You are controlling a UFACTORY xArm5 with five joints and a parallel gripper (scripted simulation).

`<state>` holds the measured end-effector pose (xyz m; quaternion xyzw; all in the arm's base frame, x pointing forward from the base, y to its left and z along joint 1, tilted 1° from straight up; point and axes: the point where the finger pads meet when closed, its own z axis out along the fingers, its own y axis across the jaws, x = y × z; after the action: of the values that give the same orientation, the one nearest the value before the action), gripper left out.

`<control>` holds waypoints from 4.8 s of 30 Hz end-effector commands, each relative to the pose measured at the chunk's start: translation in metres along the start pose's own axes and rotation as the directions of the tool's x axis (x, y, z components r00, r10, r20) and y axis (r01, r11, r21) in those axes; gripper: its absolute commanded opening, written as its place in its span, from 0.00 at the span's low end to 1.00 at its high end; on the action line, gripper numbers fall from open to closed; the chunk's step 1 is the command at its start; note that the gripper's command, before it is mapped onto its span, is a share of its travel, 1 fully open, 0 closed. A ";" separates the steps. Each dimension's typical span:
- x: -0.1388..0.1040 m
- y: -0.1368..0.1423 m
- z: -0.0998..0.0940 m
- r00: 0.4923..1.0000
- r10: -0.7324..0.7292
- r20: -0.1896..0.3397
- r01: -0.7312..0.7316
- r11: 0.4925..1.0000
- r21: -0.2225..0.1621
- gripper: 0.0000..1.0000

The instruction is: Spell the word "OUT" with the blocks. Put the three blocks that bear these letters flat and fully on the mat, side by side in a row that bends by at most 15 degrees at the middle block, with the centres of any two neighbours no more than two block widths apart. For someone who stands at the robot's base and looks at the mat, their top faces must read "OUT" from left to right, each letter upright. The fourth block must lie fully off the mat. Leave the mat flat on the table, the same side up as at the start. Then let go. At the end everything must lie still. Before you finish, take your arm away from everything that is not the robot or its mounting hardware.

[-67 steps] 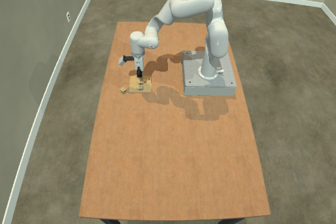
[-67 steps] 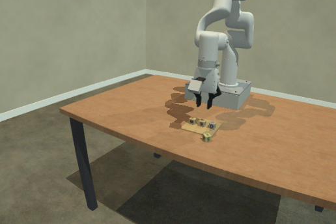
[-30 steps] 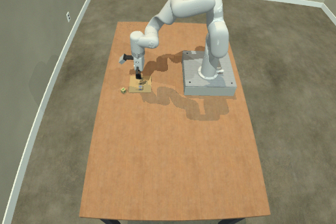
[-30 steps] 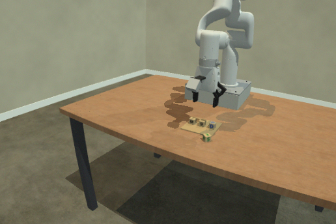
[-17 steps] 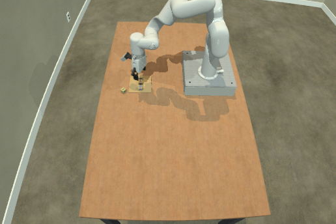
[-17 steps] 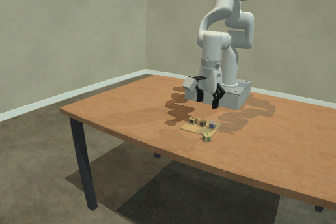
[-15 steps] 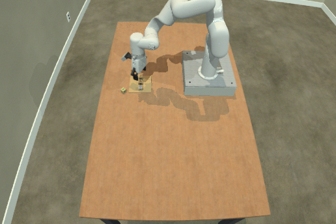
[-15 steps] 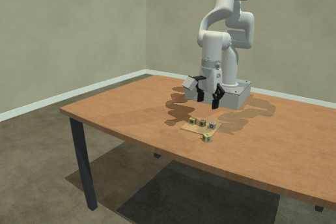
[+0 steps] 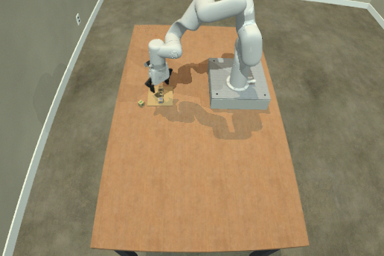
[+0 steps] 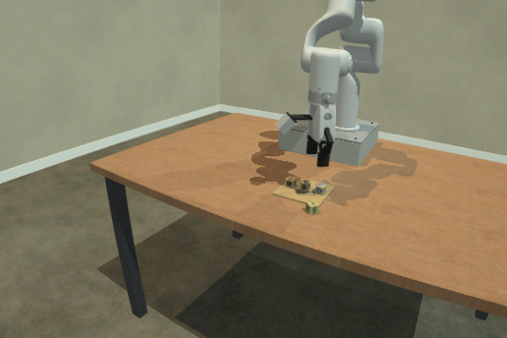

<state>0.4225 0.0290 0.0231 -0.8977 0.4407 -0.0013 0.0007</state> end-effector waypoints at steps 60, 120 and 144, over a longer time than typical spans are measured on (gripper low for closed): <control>-0.015 -0.011 0.002 0.794 0.609 0.001 -0.609 0.794 0.004 0.63; -0.016 -0.012 0.053 0.793 0.609 0.001 -0.609 0.793 0.004 0.63; -0.016 -0.012 0.054 0.793 0.609 0.001 -0.609 0.793 0.004 0.63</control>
<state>0.4211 0.0485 -0.0318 -0.7084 0.7058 -0.0012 0.0016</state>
